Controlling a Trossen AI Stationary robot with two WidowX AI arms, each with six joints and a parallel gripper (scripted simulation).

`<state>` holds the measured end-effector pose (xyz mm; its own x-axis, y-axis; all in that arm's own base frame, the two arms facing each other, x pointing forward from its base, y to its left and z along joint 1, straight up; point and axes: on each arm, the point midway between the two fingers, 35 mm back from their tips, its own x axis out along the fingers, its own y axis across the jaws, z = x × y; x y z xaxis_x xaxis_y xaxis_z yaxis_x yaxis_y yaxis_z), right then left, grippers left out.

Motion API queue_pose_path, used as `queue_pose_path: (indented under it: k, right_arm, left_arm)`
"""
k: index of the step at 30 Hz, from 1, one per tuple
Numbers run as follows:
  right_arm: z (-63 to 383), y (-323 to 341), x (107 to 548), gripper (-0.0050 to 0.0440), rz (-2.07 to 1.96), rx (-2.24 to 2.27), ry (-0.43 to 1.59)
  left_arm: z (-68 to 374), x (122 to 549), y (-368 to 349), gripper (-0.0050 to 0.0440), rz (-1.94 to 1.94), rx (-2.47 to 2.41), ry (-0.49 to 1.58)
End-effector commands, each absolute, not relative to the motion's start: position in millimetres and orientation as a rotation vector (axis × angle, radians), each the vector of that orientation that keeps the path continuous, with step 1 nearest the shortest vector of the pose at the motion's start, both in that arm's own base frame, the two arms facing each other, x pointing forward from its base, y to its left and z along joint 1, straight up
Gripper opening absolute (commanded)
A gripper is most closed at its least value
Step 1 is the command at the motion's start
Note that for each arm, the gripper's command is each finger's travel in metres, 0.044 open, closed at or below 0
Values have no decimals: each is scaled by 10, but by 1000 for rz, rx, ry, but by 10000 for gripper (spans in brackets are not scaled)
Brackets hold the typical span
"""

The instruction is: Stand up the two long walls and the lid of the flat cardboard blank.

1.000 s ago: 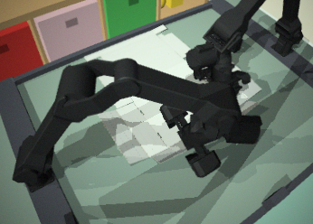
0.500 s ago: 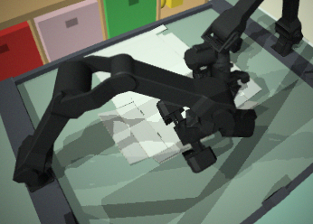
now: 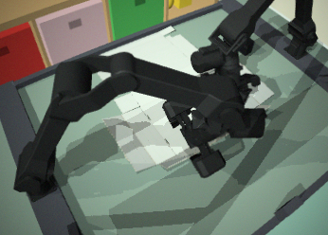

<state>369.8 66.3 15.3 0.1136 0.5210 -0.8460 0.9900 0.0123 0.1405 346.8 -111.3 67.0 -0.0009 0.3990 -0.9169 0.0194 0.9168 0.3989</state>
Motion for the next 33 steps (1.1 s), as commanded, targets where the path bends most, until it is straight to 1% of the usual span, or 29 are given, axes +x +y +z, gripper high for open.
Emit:
queue_pose_path:
  k: [1, 33]
  right_arm:
    - [-296, 423, 3517, 195, -941, 1542, 1512]
    - [-363, 497, 3409, 195, -939, 1542, 1512]
  left_arm:
    - [822, 3497, -966, 403, 325, 327, 1521]
    - [951, 3494, -687, 403, 329, 330, 1522]
